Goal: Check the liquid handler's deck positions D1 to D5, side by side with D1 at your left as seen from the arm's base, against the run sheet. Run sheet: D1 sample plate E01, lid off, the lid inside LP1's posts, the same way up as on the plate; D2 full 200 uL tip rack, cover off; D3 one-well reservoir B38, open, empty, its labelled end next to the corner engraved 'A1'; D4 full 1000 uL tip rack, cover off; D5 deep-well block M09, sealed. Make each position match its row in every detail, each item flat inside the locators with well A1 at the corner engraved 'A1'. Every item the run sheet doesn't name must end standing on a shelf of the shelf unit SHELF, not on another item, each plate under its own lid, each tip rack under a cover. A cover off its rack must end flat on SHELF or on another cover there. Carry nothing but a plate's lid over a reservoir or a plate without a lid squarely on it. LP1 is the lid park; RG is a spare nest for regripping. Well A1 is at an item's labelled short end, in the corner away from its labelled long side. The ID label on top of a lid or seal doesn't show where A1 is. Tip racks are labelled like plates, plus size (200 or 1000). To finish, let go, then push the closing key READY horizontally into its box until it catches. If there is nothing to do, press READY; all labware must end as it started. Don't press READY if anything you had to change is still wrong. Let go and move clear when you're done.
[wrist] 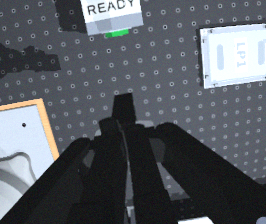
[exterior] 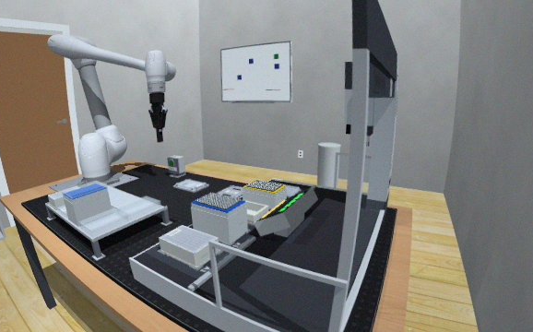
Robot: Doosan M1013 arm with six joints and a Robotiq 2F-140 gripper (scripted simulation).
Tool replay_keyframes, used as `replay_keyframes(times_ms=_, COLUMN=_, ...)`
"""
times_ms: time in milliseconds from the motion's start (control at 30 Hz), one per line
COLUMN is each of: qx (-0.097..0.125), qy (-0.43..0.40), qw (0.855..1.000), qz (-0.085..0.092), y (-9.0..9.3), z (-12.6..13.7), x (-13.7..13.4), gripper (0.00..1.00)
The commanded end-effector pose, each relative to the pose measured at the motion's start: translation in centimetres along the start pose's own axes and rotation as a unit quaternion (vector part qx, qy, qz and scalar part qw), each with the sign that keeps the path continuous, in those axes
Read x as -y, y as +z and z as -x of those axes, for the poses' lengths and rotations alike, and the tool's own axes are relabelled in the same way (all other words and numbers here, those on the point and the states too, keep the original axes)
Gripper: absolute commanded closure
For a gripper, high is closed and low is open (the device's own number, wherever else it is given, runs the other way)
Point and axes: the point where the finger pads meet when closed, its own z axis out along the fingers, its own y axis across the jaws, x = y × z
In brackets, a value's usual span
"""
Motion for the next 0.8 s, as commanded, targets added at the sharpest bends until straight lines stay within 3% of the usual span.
replay_keyframes(times_ms=0, qx=0.000, qy=0.000, qw=1.000, qz=0.000, y=0.5, z=0.0, x=0.0, gripper=0.90)
replay_keyframes(times_ms=767, qx=0.000, qy=0.000, qw=1.000, qz=0.000, y=3.6, z=0.0, x=0.0, gripper=0.90)
